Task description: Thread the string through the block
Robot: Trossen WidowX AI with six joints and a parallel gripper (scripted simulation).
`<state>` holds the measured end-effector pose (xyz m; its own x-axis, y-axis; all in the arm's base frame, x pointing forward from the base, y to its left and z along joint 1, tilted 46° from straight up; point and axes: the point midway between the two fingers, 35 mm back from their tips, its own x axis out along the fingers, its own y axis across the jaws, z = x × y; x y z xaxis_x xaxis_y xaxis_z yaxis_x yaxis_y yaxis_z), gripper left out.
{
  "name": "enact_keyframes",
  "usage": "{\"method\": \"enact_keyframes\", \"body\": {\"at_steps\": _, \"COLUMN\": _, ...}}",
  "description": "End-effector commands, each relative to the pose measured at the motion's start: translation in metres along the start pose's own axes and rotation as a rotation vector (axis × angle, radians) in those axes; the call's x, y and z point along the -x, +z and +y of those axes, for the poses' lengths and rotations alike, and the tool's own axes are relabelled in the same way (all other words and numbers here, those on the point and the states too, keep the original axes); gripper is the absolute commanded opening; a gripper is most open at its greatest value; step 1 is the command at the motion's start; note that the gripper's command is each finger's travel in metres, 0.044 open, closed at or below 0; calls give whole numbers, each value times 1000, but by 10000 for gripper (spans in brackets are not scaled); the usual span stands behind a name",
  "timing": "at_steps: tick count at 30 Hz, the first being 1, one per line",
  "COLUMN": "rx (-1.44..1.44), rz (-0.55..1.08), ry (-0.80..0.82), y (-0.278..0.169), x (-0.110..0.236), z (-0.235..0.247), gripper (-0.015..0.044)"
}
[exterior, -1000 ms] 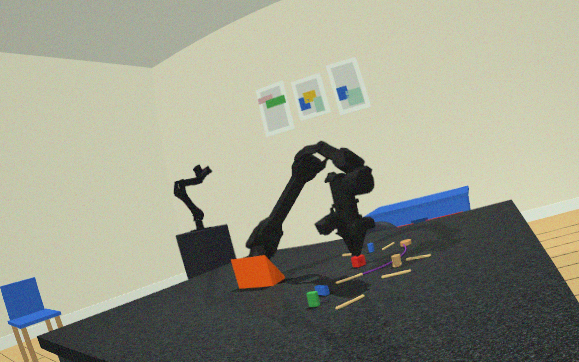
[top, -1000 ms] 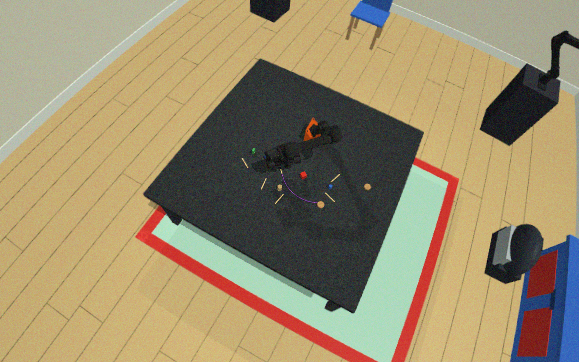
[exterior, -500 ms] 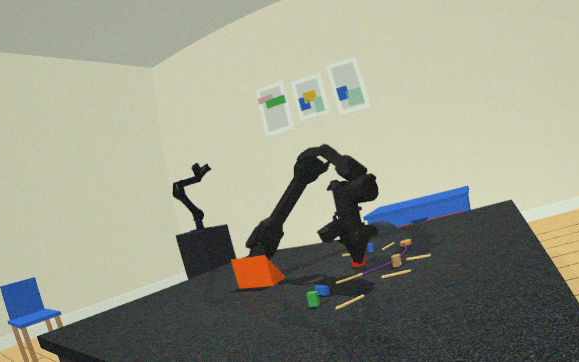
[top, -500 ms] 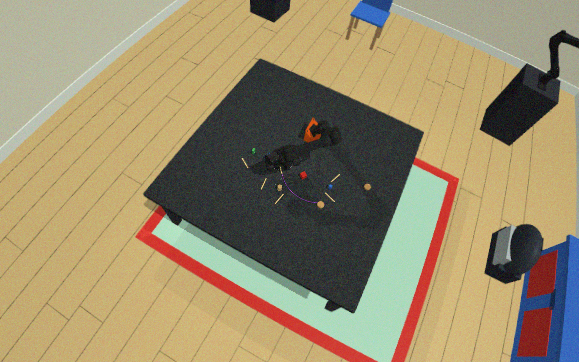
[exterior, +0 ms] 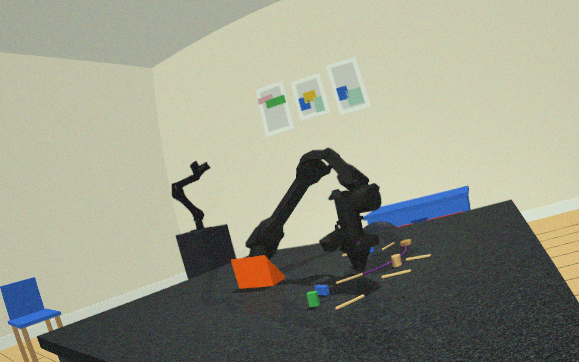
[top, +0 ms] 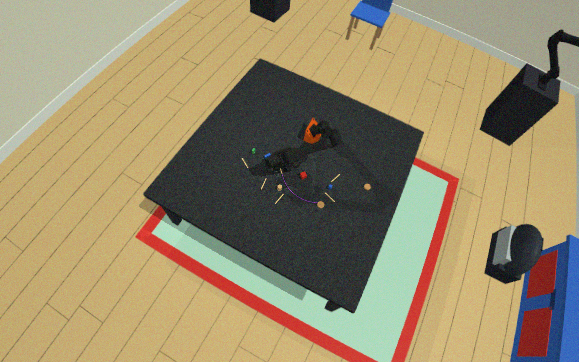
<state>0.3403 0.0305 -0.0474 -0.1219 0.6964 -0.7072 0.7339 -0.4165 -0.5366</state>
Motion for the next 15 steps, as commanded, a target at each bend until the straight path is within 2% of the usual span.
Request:
{"method": "enact_keyframes", "body": {"at_steps": 1, "rx": -8, "rz": 4, "ry": -6, "y": 1, "x": -8, "z": -2, "gripper": 121}}
{"method": "enact_keyframes", "body": {"at_steps": 9, "rx": -8, "rz": 5, "ry": -6, "y": 1, "x": -13, "z": -2, "gripper": 121}}
{"method": "enact_keyframes", "body": {"at_steps": 13, "rx": 0, "rz": 0, "ry": -3, "y": 0, "x": -11, "z": -2, "gripper": 16}}
{"method": "enact_keyframes", "body": {"at_steps": 15, "rx": 0, "rz": 0, "ry": -3, "y": 0, "x": -11, "z": -2, "gripper": 0}}
